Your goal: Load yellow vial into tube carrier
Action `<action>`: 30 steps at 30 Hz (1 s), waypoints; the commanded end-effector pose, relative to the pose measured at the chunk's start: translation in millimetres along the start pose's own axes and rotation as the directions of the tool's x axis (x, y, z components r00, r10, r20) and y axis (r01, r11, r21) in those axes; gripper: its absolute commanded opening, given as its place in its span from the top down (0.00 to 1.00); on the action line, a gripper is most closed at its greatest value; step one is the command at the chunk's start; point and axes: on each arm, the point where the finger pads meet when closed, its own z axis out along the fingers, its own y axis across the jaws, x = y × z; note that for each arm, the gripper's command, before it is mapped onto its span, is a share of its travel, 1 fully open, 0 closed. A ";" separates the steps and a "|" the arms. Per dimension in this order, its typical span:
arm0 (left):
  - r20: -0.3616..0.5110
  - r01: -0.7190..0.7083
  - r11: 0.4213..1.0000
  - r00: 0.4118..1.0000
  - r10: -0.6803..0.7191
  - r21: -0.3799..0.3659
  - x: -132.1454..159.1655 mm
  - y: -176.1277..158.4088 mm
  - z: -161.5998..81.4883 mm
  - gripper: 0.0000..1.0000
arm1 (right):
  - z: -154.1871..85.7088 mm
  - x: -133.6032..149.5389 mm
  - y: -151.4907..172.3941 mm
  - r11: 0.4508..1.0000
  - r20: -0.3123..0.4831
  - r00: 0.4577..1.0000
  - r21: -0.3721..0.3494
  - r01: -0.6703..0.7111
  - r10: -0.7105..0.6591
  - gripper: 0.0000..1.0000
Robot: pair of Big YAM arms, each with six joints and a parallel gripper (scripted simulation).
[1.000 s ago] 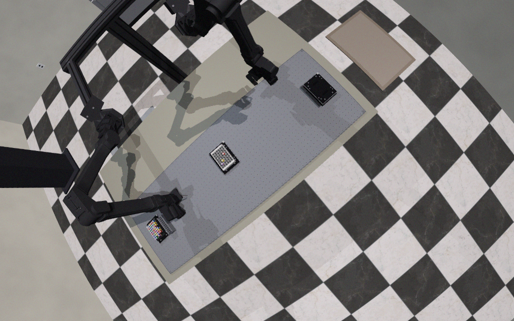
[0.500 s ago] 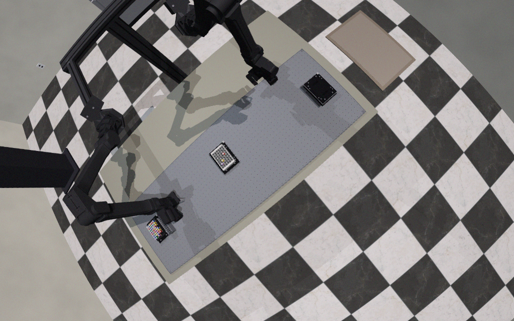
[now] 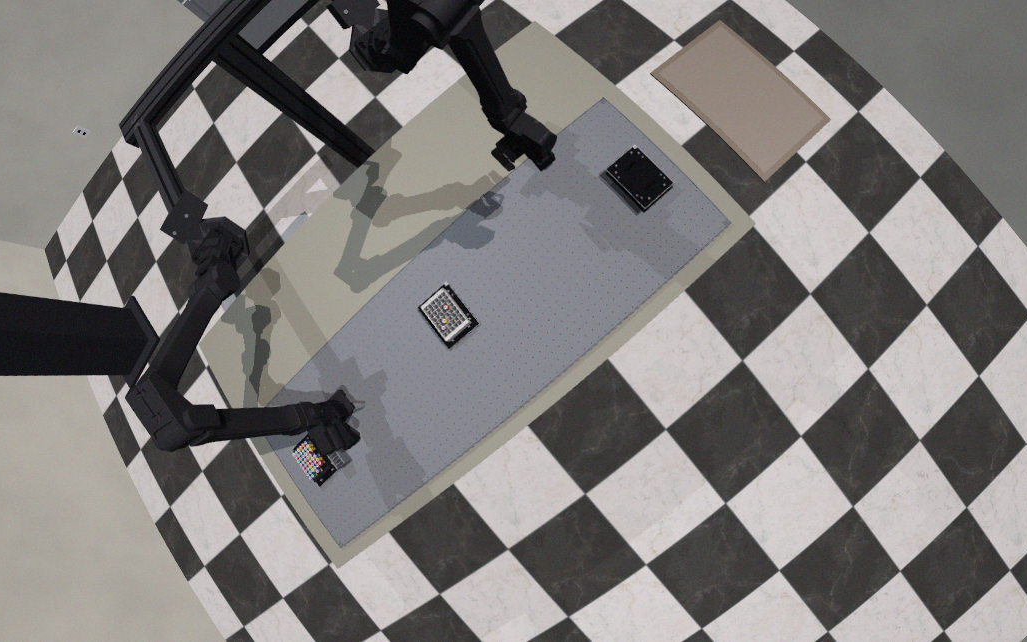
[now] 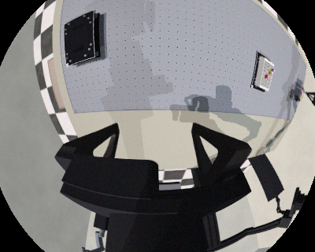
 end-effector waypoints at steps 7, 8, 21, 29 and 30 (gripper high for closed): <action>0.049 -0.012 1.000 0.999 0.013 -0.015 -15.2 5.5 -7.0 0.00 | -13.2 -15.1 -22.5 1.000 0.027 1.000 0.015 0.015 -0.016 0.93; 0.049 -0.012 1.000 0.999 0.013 -0.015 -15.2 5.5 -7.0 0.00 | -13.3 -15.3 -24.2 1.000 0.027 1.000 0.015 0.015 -0.016 0.93; 0.049 -0.012 1.000 0.999 0.013 -0.015 -15.2 5.5 -7.0 0.00 | -11.0 -14.6 -42.4 1.000 0.019 1.000 0.013 0.016 -0.016 0.93; 0.049 -0.012 1.000 0.999 0.013 -0.015 -15.2 5.5 -7.0 0.00 | 0.0 -4.5 -53.6 1.000 -0.012 1.000 0.005 0.013 -0.013 0.93; 0.049 -0.012 1.000 0.999 0.013 -0.015 -15.2 5.5 -7.0 0.00 | -2.2 -7.1 -55.9 1.000 -0.006 1.000 0.007 0.013 -0.013 0.93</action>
